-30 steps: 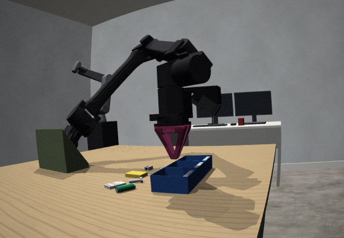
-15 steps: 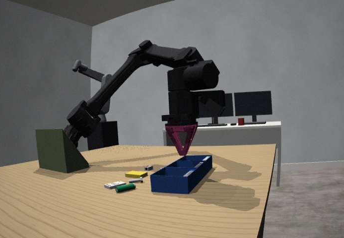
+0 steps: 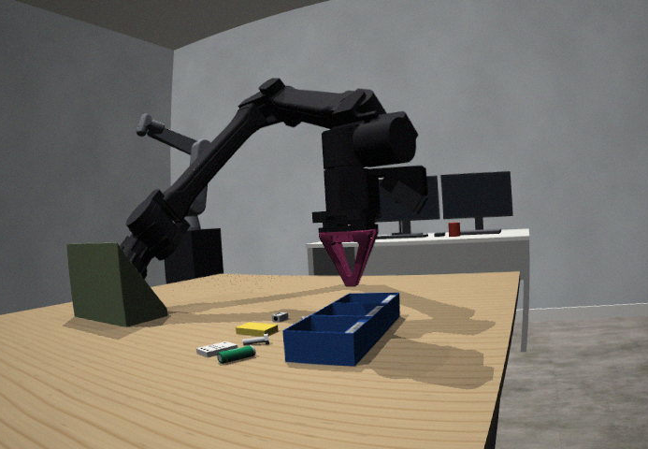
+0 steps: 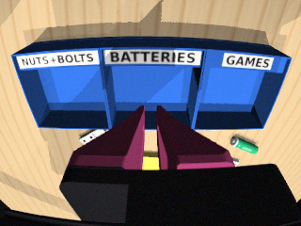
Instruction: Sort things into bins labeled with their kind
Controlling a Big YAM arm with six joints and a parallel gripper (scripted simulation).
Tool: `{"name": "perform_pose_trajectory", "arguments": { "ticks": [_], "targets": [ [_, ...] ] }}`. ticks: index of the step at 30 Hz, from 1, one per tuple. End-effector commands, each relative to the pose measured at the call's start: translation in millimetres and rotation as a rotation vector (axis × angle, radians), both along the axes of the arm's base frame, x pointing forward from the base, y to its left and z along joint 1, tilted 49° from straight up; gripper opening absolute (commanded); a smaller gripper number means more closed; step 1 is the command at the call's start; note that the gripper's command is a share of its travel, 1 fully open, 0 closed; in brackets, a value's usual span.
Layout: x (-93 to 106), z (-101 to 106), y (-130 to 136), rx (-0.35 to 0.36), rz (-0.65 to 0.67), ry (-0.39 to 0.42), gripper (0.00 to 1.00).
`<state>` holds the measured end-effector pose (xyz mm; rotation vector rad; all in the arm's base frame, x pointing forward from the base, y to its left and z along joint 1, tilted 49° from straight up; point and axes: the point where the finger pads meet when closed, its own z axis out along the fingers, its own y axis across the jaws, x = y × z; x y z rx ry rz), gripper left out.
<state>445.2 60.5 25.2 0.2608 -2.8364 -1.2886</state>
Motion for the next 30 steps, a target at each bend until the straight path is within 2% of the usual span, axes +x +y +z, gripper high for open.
{"name": "perform_pose_trajectory", "arguments": {
  "ticks": [1, 14, 15, 25, 26, 27, 30],
  "targets": [
    [3.4, -2, -8, -0.001, -0.026, 0.018, 0.09],
    [3.4, -4, -8, -0.002, -0.024, 0.009, 0.09],
    [-0.1, -8, 6, -0.001, -0.002, 0.01, 0.09],
    [-2.3, -22, 22, 0.001, -0.002, 0.01, 0.09],
    [8.5, -19, 15, -0.002, -0.019, -0.011, 0.09],
    [-1.7, -25, 23, 0.001, -0.008, 0.009, 0.09],
    [-3.7, -30, 32, 0.001, -0.002, 0.011, 0.09]
  ]
}}
